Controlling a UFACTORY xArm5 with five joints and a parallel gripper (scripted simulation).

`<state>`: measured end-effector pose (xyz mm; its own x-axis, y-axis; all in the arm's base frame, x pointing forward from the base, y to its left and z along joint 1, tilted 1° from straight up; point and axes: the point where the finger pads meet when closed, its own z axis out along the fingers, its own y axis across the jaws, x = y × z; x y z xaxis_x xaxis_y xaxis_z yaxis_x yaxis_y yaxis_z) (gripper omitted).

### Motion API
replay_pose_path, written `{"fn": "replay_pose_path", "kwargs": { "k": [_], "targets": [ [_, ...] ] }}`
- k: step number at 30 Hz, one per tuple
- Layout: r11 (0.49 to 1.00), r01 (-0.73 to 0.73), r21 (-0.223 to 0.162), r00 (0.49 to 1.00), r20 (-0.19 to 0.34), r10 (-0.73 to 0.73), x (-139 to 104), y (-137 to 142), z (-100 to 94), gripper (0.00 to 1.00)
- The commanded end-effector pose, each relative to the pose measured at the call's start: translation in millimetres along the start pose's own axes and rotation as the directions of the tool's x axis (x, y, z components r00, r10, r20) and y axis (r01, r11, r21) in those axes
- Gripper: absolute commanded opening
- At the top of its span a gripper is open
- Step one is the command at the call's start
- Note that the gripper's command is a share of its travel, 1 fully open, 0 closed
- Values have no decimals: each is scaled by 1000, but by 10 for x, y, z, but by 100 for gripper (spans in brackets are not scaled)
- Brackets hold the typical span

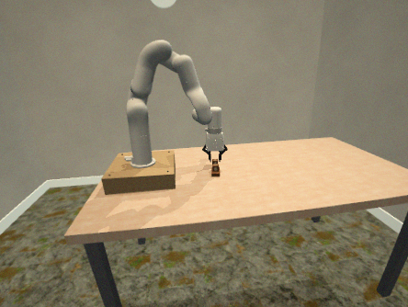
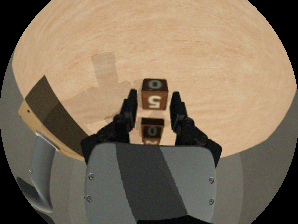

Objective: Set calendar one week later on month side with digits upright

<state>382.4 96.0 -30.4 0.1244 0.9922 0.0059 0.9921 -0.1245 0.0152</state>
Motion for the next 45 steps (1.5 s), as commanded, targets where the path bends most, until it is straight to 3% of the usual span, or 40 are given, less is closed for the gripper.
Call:
{"fn": "replay_pose_path", "kwargs": {
  "k": [1,11,20,21,45],
  "targets": [
    [1000,0,-4,1000,-1,0,7,13,-209,49],
    [1000,0,-4,1000,-1,0,10,9,-700,49],
    [1000,0,-4,1000,-1,0,11,8,-780,49],
    [1000,0,-4,1000,-1,0,11,8,-780,100],
    [1000,-13,-4,1000,-1,13,7,9,-780,100]
  ]
}}
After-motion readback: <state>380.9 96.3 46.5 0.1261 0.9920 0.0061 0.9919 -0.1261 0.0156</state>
